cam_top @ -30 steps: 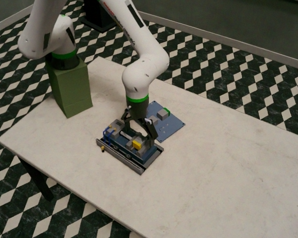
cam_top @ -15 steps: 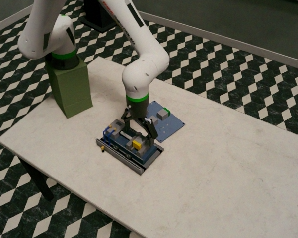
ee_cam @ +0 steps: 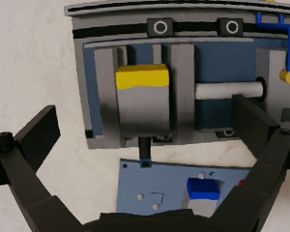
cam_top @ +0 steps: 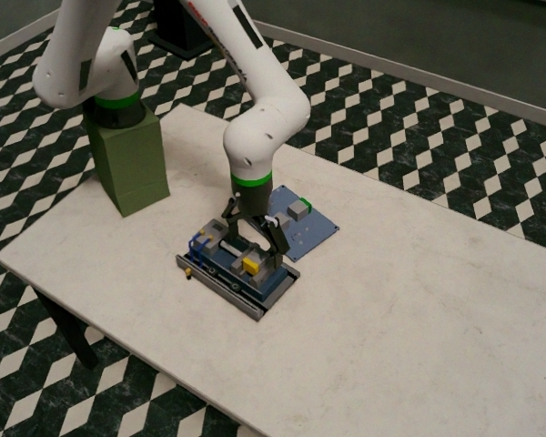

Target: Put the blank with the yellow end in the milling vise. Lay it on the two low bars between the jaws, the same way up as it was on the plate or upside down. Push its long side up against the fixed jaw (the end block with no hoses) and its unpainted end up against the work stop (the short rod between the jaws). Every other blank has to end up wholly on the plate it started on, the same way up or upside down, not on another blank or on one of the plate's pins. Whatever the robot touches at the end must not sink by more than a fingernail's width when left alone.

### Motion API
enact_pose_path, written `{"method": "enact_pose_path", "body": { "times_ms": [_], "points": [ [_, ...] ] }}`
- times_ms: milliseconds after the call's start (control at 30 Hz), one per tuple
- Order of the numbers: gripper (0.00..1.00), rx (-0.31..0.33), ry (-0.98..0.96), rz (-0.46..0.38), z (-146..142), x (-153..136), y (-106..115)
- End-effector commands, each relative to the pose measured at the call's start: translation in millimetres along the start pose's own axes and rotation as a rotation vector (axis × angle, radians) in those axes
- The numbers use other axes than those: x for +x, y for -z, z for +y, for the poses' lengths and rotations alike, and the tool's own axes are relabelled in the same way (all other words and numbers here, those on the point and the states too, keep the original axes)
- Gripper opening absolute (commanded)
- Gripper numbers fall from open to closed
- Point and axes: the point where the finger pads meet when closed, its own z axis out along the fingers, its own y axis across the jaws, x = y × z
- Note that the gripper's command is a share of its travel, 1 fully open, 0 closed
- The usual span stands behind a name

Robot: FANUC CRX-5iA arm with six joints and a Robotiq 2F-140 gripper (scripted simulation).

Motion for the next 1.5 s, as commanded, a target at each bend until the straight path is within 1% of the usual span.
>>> {"method": "enact_pose_path", "body": {
  "times_ms": [0, 633, 1133, 1233, 1467],
  "points": [
    [1.0, 0.002, 0.0, 0.0, -1, 0, 1],
    [1.0, 0.002, 0.0, 0.0, -1, 0, 6],
    [1.0, 0.002, 0.0, 0.0, -1, 0, 66],
    [1.0, 0.002, 0.0, 0.0, -1, 0, 67],
    [1.0, 0.002, 0.0, 0.0, -1, 0, 85]
  ]
}}
